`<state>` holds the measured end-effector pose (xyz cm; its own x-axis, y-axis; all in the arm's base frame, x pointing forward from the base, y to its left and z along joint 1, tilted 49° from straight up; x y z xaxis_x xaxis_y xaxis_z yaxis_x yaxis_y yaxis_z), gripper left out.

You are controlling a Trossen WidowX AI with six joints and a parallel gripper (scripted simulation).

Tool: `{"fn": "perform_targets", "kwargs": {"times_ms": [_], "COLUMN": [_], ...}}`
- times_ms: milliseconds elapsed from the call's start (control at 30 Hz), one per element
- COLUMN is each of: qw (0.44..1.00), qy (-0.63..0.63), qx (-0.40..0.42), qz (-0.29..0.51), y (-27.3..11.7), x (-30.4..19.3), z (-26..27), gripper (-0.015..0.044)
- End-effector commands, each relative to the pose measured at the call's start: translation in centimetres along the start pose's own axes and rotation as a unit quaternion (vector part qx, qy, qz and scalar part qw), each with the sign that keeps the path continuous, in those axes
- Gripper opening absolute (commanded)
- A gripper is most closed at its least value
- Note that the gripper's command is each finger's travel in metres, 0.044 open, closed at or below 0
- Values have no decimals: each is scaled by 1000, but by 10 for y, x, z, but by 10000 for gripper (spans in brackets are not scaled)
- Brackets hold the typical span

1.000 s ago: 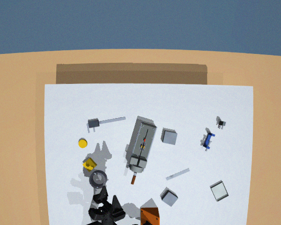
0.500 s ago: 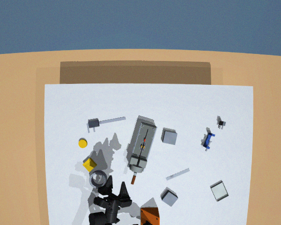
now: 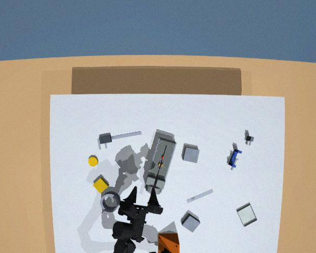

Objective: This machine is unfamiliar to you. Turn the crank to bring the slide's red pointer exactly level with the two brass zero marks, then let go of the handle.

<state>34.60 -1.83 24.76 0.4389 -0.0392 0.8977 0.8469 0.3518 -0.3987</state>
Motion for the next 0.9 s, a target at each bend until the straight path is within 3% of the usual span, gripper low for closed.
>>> {"fn": "perform_targets", "kwargs": {"times_ms": [0, 667, 867], "qw": [999, 952, 946], "qy": [30, 208, 222], "qx": [33, 182, 192], "qz": [29, 134, 139], "y": [15, 71, 79], "x": [-4, -50, -61], "z": [-13, -75, -74], "gripper": [440, 440, 440]}}
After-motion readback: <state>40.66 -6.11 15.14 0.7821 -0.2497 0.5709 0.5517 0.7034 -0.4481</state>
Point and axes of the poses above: the point midway between the two fingers, 35 mm back from their tips, its own y axis out along the fingers, its own z axis across the jaws, x = y × z, the point moved 7 cm from there along -y, back along the fingers, and after that the axes turned 4 degrees about -y, right-handed, at the moved point
